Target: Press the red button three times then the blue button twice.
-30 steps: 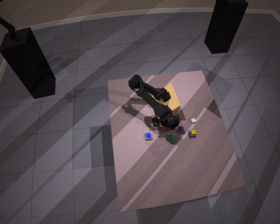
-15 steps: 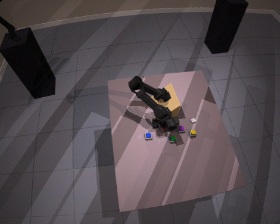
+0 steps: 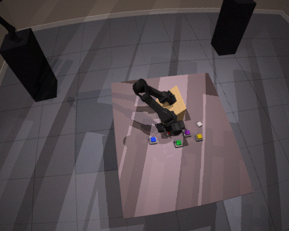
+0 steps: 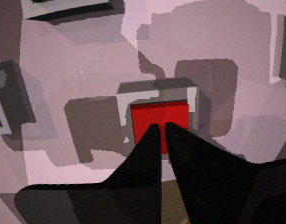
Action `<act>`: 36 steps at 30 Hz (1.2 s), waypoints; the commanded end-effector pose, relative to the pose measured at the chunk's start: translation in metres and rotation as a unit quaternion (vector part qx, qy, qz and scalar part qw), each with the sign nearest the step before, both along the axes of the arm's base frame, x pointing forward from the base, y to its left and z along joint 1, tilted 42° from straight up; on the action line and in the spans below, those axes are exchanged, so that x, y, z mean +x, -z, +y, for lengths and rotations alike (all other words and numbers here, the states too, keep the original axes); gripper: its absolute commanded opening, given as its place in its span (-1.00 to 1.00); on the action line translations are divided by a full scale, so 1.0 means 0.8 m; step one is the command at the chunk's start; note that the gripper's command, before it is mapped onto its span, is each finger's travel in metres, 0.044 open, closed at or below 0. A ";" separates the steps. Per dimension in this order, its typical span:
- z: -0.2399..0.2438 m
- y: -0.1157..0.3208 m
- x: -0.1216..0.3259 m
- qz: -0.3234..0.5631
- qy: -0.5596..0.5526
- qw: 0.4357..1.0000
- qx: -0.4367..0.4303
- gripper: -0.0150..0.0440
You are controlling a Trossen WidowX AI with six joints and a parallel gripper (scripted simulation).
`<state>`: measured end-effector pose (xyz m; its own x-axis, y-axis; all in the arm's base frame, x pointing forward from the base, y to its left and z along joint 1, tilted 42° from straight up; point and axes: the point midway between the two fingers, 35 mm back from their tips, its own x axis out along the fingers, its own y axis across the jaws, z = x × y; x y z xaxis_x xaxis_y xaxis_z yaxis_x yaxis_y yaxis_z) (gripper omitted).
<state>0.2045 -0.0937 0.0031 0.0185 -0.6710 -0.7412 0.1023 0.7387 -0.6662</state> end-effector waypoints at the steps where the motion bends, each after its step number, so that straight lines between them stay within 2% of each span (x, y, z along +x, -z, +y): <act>1: -0.001 0.001 -0.002 0.004 -0.002 1.000 -0.001 -0.42; 13: 0.030 -0.032 -0.002 0.004 -0.002 1.000 0.000 -0.42; 18: 0.078 -0.084 -0.002 0.005 -0.002 1.000 0.001 -0.42; 22: 0.080 -0.086 -0.003 0.005 -0.002 1.000 0.001 -0.42; 25: 0.067 -0.100 0.008 0.005 -0.002 1.000 0.006 -0.42; 33: -0.033 -0.191 0.038 0.002 -0.002 1.000 0.000 -0.42; 36: -0.042 -0.199 0.037 0.003 -0.002 1.000 -0.003 -0.42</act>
